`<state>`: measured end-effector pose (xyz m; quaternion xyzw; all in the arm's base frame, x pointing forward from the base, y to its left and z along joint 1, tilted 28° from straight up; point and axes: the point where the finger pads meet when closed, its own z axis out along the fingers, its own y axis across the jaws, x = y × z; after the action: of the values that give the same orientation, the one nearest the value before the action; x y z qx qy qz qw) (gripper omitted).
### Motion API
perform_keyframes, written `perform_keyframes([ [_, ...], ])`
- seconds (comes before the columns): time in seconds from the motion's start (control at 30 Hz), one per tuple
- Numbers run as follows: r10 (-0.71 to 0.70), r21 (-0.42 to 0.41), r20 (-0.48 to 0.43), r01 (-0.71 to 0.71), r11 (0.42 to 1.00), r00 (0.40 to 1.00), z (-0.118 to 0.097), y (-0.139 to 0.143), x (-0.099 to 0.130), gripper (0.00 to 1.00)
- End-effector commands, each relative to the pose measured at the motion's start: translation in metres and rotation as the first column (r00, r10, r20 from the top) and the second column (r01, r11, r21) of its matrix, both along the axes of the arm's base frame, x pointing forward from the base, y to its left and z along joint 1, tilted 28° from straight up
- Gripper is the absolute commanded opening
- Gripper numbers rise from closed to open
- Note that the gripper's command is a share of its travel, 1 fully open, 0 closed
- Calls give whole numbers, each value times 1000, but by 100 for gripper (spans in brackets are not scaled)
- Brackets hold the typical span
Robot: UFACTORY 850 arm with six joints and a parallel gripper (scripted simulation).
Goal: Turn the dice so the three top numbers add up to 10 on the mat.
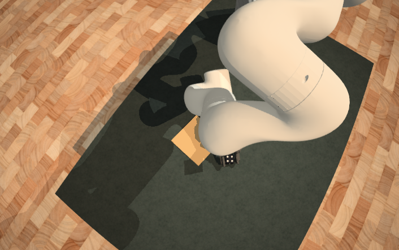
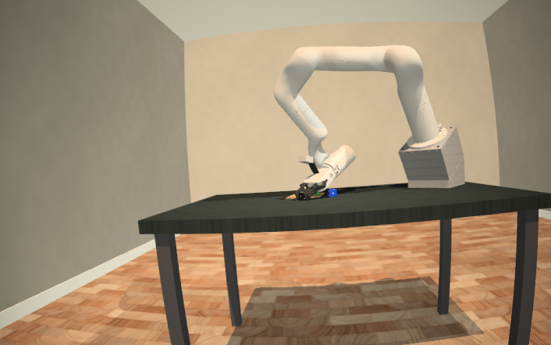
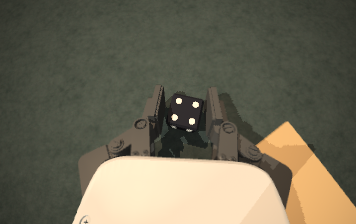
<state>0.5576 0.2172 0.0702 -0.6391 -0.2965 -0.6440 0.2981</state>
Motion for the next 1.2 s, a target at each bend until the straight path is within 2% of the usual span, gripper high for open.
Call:
perform_keyframes([
  [0.0, 0, 0, 1, 0, 1000, 1000, 0, 0, 0, 47],
  [0.83, 0, 0, 1, 0, 1000, 1000, 0, -1, 0, 47],
  [1.17, 0, 0, 1, 0, 1000, 1000, 0, -17, -14, 47],
])
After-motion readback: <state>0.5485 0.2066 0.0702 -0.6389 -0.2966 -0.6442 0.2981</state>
